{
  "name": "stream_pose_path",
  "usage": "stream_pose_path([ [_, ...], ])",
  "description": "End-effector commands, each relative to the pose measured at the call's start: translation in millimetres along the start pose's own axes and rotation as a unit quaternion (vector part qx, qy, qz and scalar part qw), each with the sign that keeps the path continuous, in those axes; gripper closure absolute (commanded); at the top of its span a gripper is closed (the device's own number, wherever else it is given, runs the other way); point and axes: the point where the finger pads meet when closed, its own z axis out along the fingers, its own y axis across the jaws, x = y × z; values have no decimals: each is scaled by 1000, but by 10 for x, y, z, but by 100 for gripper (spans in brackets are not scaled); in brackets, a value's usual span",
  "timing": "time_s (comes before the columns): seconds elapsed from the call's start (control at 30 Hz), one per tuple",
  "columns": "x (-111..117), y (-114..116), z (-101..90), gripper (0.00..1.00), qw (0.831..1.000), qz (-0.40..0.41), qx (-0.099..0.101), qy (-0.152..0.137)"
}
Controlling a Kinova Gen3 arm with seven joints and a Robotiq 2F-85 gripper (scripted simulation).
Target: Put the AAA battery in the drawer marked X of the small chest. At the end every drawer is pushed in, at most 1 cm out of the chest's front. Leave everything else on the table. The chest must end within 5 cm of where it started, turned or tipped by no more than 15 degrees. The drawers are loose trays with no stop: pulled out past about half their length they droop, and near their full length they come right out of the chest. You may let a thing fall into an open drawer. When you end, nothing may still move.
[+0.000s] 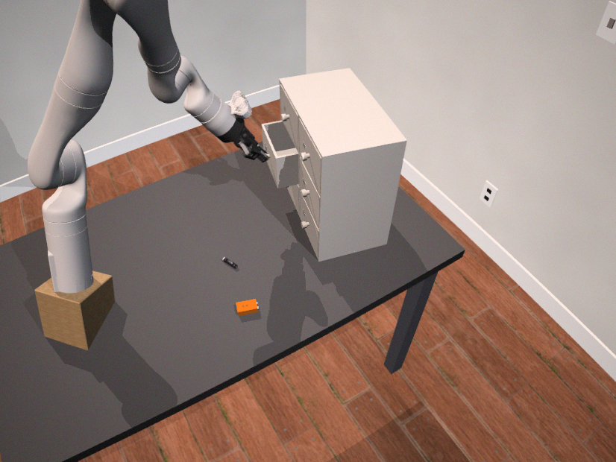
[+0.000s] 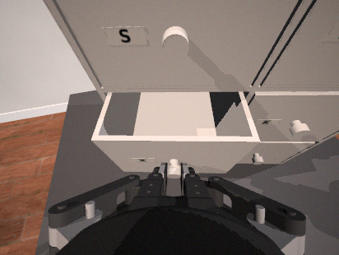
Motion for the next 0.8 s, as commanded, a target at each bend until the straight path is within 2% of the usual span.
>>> stream_pose_path([
  [0.0, -25, 10, -21, 87, 1000, -1, -1, 0],
  [0.77, -114, 10, -84, 87, 1000, -1, -1, 0],
])
